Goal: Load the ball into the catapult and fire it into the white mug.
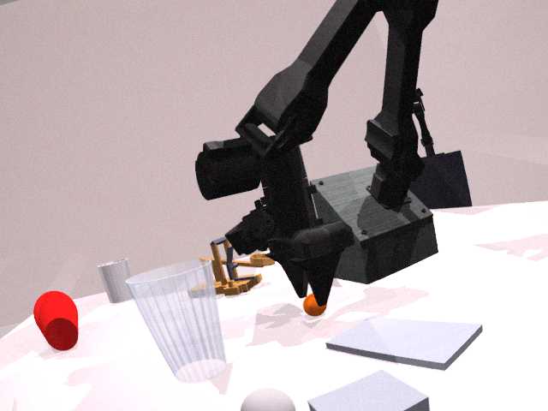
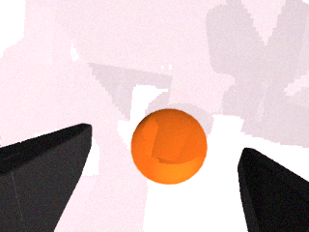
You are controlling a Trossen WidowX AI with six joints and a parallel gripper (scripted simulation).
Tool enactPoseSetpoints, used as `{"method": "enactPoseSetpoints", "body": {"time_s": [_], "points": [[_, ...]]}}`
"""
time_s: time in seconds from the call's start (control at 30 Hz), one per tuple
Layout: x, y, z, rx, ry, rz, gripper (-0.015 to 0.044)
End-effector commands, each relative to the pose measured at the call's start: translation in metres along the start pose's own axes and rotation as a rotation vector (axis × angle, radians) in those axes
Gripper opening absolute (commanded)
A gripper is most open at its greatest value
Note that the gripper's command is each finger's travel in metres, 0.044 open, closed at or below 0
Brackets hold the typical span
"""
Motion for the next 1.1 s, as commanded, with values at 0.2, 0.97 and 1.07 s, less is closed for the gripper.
{"method": "enactPoseSetpoints", "body": {"time_s": [0.2,0.97,1.07], "points": [[-0.013,-0.002,-0.001,-0.006,-0.001,0.007,0.0274],[0.033,0.005,-0.001,-0.006,-0.015,0.004,0.0000],[0.051,0.005,-0.001,-0.006,-0.016,0.004,0.0000]]}}
Point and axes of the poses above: the point midway between the two fingers, 35 mm back from their tips, its own x axis back along the fingers, its own z axis across the jaws, y = z × x, the point moved 8 cm from there along x, back along the fingers, and after that the axes turned 6 degrees about -x, right-handed, at the moved point
